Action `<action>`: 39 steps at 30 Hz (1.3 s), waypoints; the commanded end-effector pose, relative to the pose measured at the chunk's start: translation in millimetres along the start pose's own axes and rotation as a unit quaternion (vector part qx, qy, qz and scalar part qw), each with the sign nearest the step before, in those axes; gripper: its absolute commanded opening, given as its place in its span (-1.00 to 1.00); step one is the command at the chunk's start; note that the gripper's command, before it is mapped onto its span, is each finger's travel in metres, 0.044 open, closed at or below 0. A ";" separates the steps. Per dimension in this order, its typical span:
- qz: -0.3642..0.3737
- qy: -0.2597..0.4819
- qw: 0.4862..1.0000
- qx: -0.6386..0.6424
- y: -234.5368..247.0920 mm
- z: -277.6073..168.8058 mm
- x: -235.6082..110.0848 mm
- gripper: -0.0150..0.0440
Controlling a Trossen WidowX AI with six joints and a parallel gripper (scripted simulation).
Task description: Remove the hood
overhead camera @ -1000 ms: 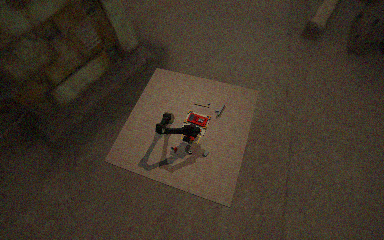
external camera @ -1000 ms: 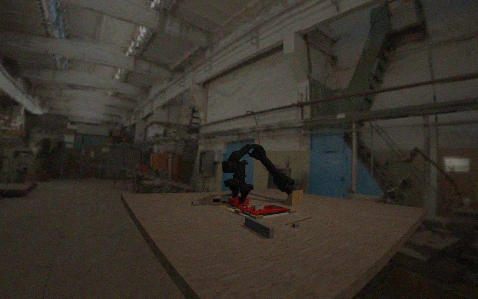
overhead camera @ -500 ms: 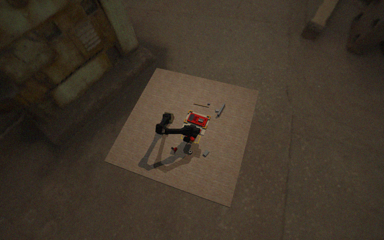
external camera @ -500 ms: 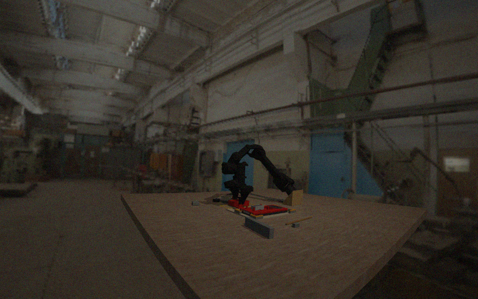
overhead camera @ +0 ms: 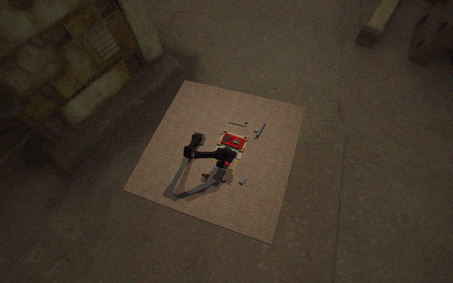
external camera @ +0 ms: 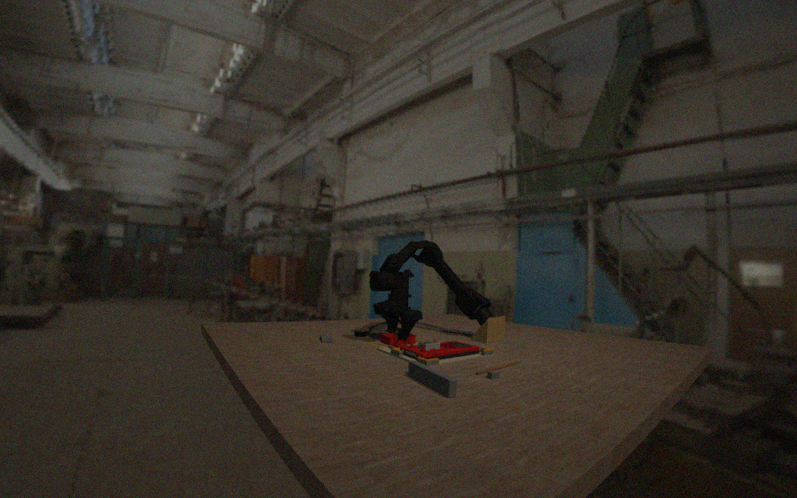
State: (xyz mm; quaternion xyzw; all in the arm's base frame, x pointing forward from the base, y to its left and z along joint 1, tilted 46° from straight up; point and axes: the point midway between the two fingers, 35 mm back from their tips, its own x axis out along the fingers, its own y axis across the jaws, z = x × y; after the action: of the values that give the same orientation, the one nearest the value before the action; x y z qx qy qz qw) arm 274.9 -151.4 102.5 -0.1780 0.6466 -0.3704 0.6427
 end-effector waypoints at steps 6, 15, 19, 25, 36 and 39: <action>0.000 0.000 1.000 0.000 0.2 0.2 -1.8 1.00; -0.001 -0.001 1.000 0.000 1.5 0.4 -64.6 1.00; -0.002 -0.001 1.000 0.000 1.2 -0.3 -71.0 1.00; -0.002 -0.001 1.000 0.000 1.2 -0.3 -71.0 1.00; -0.002 -0.001 1.000 0.000 1.2 -0.3 -71.0 1.00; -0.002 -0.001 1.000 0.000 1.2 -0.3 -71.0 1.00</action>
State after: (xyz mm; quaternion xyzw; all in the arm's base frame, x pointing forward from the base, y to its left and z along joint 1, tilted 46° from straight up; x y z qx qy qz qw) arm 282.8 -101.0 151.4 -0.1826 0.6458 -0.3705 0.6422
